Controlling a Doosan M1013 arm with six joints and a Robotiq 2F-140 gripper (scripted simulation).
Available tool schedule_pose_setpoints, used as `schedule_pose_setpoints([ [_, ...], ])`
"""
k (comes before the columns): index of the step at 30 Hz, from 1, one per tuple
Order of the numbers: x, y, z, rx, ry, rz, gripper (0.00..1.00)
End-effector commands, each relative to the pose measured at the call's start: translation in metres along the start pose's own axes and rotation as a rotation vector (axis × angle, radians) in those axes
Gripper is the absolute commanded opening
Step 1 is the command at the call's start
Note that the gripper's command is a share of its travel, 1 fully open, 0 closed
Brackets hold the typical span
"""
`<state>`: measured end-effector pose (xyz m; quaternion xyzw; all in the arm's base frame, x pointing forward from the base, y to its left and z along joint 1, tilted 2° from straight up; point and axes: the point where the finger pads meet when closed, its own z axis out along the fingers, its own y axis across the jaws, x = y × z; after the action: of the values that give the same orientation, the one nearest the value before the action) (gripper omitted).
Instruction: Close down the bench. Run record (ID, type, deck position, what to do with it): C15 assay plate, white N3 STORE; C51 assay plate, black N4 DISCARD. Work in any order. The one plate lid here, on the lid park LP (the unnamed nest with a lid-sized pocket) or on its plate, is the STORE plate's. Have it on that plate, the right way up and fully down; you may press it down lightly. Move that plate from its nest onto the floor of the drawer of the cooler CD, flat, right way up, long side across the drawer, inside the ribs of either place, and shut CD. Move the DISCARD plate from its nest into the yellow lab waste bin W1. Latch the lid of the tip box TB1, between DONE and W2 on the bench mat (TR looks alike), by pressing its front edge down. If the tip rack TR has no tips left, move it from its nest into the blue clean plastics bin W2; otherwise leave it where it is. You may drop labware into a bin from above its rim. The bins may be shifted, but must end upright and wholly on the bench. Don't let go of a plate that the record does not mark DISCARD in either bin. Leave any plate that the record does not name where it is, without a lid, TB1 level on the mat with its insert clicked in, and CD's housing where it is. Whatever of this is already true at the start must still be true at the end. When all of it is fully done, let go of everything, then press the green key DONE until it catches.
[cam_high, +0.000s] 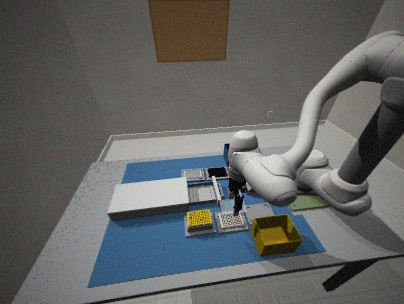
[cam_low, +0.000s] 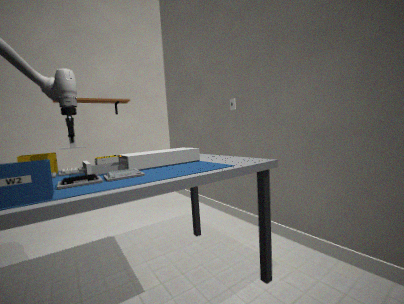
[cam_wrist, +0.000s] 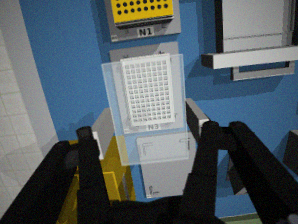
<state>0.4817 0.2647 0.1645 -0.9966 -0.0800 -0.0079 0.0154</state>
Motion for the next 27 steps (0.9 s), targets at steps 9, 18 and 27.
schedule_pose_setpoints([
  [9, -0.001, 0.000, 0.007, 0.000, 0.000, 0.000, 0.00],
  [18, -0.001, 0.000, 0.016, 0.000, 0.000, 0.000, 0.00],
  [27, -0.001, 0.000, 0.028, 0.000, 0.000, 0.000, 0.00],
])
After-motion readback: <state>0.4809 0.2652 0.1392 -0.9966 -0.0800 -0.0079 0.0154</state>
